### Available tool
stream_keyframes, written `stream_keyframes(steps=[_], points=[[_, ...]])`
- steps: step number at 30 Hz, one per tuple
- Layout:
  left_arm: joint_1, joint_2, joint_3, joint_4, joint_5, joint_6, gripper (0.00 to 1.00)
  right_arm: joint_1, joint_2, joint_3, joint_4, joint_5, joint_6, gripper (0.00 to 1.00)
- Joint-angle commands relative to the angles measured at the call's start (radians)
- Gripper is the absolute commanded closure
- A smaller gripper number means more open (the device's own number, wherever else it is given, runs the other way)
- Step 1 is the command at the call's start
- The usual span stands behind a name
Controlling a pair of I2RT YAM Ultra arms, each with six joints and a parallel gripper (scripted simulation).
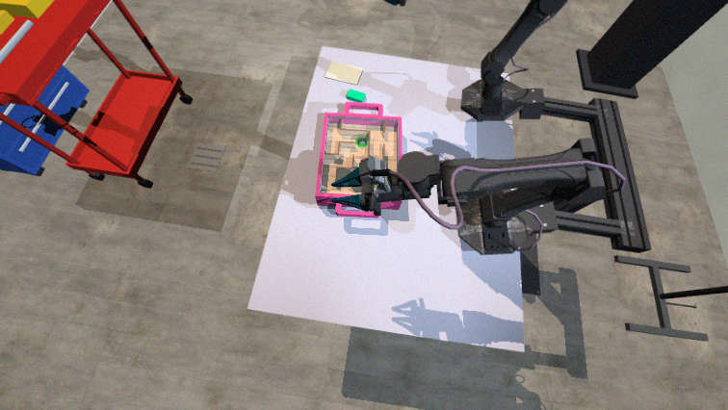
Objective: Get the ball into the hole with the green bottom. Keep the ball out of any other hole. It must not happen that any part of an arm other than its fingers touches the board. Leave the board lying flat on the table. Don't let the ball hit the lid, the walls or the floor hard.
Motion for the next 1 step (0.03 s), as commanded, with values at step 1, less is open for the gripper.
stream_keyframes(steps=[1], points=[[-0.018, -0.023, 0.007, -0.004, -0.011, 0.007, 0.66, -0.006, -0.011, 0.023, -0.006, 0.004, -0.006, 0.66]])
